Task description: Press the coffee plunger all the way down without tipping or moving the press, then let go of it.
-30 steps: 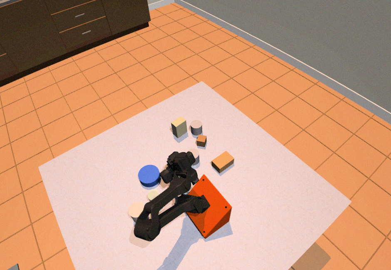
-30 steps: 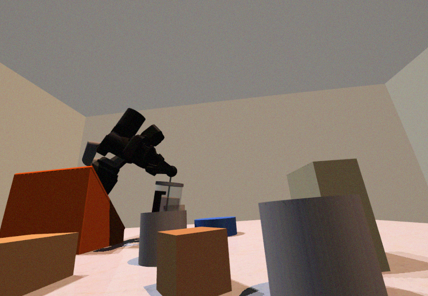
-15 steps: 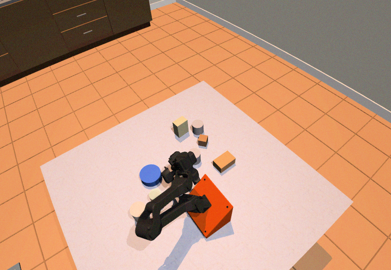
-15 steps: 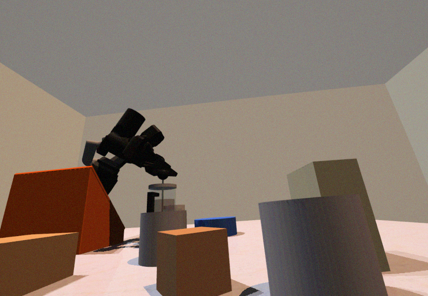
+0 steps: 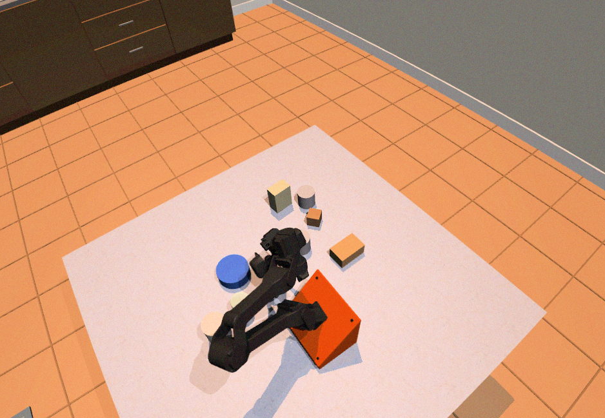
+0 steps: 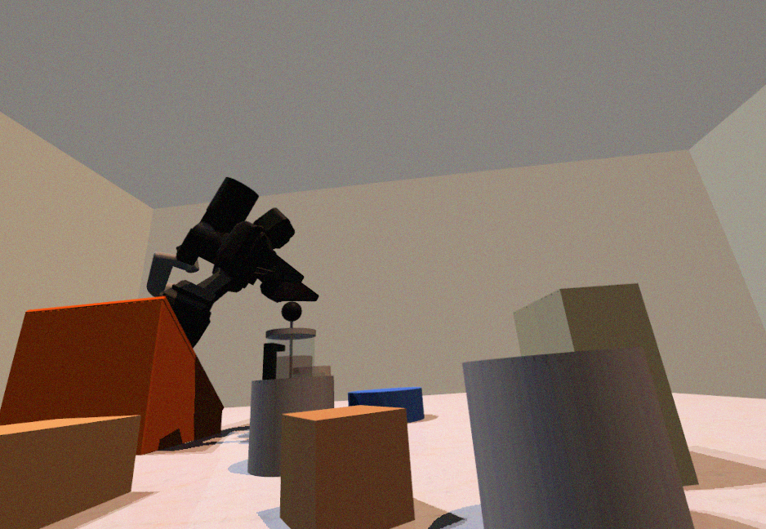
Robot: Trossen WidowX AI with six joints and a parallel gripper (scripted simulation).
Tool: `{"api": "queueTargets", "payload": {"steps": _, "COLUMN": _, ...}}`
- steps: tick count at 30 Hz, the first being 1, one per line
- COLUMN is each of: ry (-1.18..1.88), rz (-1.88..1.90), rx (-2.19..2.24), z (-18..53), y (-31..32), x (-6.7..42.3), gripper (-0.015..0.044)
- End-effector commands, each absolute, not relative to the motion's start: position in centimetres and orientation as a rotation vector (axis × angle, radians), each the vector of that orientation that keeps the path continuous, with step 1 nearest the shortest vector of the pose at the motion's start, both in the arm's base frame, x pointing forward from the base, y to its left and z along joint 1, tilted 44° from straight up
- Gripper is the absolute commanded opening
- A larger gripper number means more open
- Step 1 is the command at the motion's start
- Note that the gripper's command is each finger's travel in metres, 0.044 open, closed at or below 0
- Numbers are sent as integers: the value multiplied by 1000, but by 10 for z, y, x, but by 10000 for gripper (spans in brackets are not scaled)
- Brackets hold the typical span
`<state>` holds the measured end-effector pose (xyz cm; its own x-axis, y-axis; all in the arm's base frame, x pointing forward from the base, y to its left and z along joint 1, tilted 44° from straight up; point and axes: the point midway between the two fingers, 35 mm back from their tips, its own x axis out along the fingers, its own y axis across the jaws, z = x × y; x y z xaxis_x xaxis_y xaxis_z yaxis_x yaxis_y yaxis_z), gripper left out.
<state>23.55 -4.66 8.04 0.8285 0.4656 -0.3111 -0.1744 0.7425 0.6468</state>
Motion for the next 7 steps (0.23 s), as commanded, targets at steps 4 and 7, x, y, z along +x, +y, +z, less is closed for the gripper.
{"api": "queueTargets", "payload": {"steps": 4, "ry": 510, "rz": 383, "rx": 665, "z": 106, "y": -69, "x": 219, "gripper": 440}}
{"api": "queueTargets", "payload": {"steps": 7, "ry": 495, "rz": 392, "rx": 684, "z": 126, "y": -75, "x": 211, "gripper": 440}}
